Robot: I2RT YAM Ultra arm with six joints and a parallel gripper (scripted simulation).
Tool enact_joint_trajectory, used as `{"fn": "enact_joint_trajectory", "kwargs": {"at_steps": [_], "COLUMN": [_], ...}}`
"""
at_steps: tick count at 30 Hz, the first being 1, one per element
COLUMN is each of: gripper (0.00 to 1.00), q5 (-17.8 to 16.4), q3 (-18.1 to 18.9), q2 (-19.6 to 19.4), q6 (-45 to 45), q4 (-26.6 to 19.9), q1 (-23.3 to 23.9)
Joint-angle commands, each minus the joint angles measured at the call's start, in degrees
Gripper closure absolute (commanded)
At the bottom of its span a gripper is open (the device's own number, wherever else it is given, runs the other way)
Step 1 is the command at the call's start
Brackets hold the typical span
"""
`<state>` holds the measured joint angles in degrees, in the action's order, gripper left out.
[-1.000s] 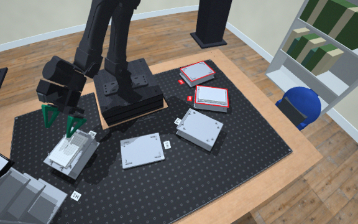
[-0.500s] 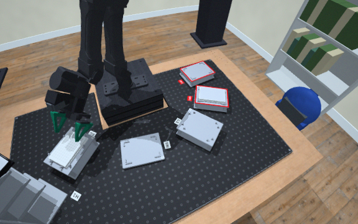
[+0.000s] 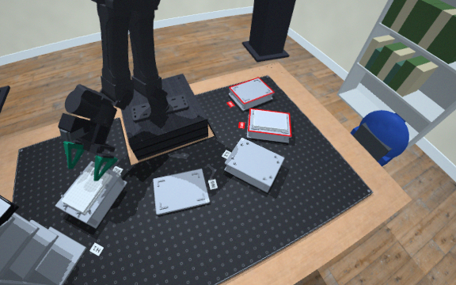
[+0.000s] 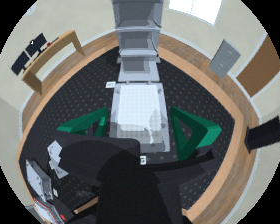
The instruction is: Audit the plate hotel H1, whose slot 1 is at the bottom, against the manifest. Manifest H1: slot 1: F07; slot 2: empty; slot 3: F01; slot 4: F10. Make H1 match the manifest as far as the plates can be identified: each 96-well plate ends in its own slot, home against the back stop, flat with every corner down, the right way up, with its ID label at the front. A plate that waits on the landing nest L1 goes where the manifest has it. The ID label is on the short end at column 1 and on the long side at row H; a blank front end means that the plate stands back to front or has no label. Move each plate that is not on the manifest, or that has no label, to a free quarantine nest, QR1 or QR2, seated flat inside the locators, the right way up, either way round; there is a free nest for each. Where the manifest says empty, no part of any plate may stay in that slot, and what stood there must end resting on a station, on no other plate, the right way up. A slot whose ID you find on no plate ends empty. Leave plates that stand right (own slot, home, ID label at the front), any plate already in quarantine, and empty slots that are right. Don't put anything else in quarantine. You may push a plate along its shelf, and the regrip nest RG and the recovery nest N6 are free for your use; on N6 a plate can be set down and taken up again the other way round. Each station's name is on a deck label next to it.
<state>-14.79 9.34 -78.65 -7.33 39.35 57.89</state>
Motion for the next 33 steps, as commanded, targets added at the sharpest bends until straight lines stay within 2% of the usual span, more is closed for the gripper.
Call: {"fn": "enact_joint_trajectory", "kwargs": {"at_steps": [1, 24, 33], "gripper": [0.0, 0.0, 0.0], "q5": [-0.3, -2.2, -2.5], "q3": [0.2, -5.8, -7.2], "q2": [0.1, -4.7, -10.1], "q6": [-0.1, -1.2, -1.3], "q4": [1.6, 12.1, 18.8], "q1": [0.0, 2.2, 2.6]}}
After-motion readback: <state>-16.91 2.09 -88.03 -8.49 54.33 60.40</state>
